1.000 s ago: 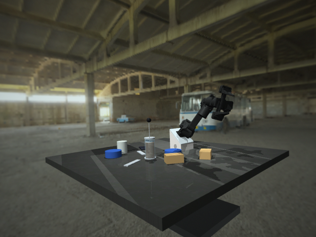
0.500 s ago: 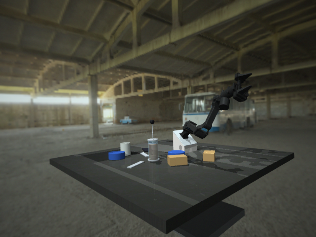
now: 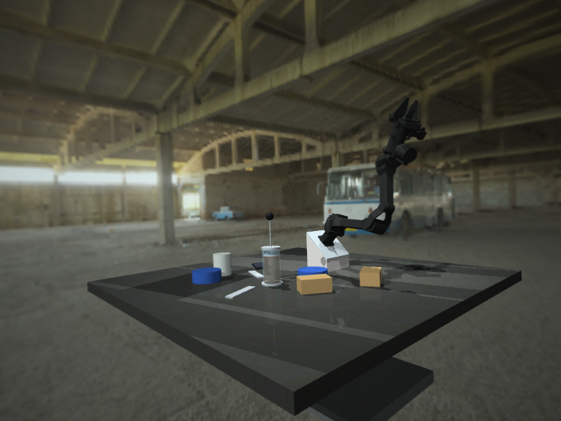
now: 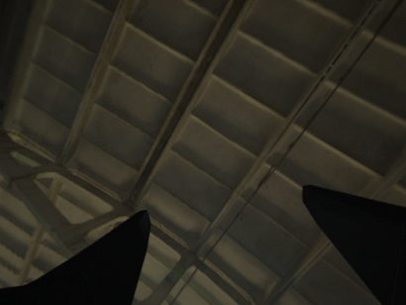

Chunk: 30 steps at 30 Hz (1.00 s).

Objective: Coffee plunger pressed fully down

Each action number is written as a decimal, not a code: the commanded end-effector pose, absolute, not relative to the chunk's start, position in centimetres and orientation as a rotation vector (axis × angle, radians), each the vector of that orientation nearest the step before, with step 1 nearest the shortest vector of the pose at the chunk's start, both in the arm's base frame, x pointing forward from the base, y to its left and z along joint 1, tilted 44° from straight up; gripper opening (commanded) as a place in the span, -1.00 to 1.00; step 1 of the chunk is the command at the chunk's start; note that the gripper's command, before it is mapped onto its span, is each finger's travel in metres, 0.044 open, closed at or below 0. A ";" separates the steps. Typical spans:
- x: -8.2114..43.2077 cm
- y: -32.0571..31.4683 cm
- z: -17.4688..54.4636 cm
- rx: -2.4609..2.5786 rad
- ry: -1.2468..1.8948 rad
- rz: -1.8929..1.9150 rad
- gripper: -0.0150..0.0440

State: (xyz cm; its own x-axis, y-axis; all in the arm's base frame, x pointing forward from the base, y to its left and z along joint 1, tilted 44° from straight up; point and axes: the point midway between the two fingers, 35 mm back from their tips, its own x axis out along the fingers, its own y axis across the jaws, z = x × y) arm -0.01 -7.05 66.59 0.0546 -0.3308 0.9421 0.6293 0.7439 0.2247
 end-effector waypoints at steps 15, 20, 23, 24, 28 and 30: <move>7.9 -26.4 53.8 0.235 -0.724 -0.786 1.00; 12.7 -29.1 48.1 0.341 -0.497 -0.706 1.00; 16.0 -29.7 44.0 0.401 -0.347 -0.630 1.00; 17.1 -29.7 42.6 0.419 -0.297 -0.599 1.00; 21.3 -28.8 37.1 0.486 -0.106 -0.456 1.00; 23.2 -27.7 34.5 0.515 -0.018 -0.375 1.00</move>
State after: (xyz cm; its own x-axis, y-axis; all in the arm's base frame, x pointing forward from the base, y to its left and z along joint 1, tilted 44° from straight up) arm 20.43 -29.14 38.29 0.8748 -0.4841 0.0207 0.4186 0.7767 0.4707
